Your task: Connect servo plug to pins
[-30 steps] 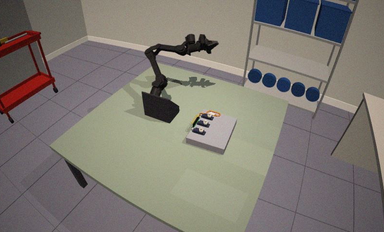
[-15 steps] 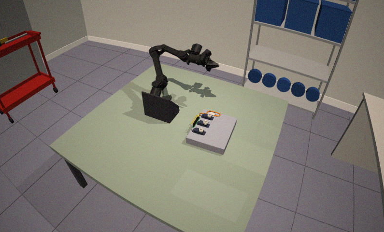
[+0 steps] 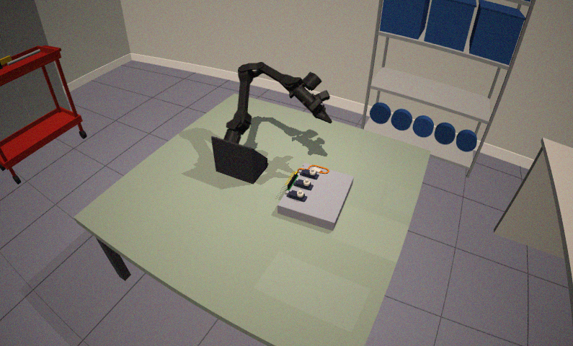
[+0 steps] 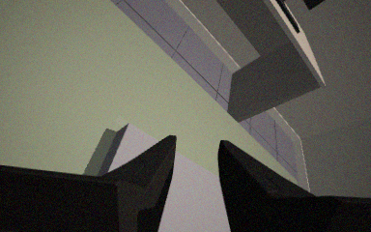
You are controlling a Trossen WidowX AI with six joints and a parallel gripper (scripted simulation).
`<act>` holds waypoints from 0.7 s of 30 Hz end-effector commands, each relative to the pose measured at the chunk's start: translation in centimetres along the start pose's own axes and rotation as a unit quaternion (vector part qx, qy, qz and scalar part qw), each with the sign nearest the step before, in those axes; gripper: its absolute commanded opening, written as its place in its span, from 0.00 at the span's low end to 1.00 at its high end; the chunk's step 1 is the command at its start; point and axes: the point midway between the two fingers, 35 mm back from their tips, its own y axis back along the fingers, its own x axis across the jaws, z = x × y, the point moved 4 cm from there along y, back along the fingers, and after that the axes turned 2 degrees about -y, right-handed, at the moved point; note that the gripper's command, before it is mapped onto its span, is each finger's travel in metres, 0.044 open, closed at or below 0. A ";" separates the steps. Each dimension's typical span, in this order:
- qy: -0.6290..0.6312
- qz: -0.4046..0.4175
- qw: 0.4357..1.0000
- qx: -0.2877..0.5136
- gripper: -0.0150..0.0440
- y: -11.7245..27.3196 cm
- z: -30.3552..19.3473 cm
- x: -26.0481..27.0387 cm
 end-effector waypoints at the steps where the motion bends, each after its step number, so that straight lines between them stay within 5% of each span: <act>1: -0.018 0.022 0.999 0.046 0.45 -1.5 -0.6 0.2; 21: -0.163 0.134 0.924 0.320 0.45 -8.5 -6.9 1.0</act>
